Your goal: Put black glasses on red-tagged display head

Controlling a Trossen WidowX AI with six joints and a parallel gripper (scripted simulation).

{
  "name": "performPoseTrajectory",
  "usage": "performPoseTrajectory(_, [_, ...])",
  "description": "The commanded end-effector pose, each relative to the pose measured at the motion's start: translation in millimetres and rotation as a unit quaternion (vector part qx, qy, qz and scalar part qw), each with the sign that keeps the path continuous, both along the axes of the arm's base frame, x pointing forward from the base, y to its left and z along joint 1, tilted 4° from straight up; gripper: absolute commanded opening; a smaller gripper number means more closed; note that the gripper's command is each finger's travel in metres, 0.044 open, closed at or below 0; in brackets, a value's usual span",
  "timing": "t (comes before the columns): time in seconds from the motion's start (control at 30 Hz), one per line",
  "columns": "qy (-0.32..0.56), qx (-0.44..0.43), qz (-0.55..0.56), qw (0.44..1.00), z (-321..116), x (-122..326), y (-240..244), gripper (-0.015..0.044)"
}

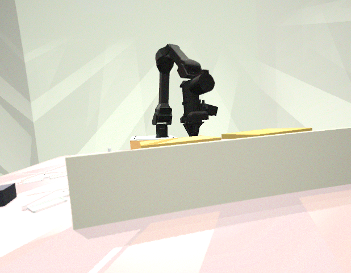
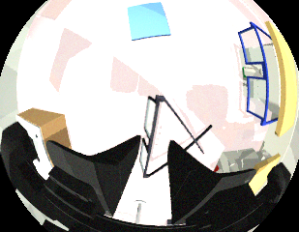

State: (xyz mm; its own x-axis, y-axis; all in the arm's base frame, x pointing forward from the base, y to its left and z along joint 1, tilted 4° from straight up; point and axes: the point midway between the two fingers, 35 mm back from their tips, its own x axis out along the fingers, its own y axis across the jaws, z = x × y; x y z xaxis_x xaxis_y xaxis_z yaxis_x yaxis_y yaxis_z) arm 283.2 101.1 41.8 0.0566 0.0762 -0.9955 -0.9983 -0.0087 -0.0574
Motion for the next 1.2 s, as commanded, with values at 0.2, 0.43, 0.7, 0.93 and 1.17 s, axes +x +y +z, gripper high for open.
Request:
performPoseTrajectory(0.2, [0.004,0.001,0.002,1.000,-5,-1,1,0.0120])
performPoseTrajectory(0.43, [0.004,0.001,0.002,1.000,-16,0,2,0.0120])
performPoseTrajectory(0.7, [0.004,0.001,0.002,1.000,-30,0,4,0.0120])
performPoseTrajectory(0.93, [0.004,0.001,0.002,1.000,-41,-1,5,0.0120])
performPoseTrajectory(1.17, [0.004,0.001,0.002,1.000,-53,-2,6,0.0120])
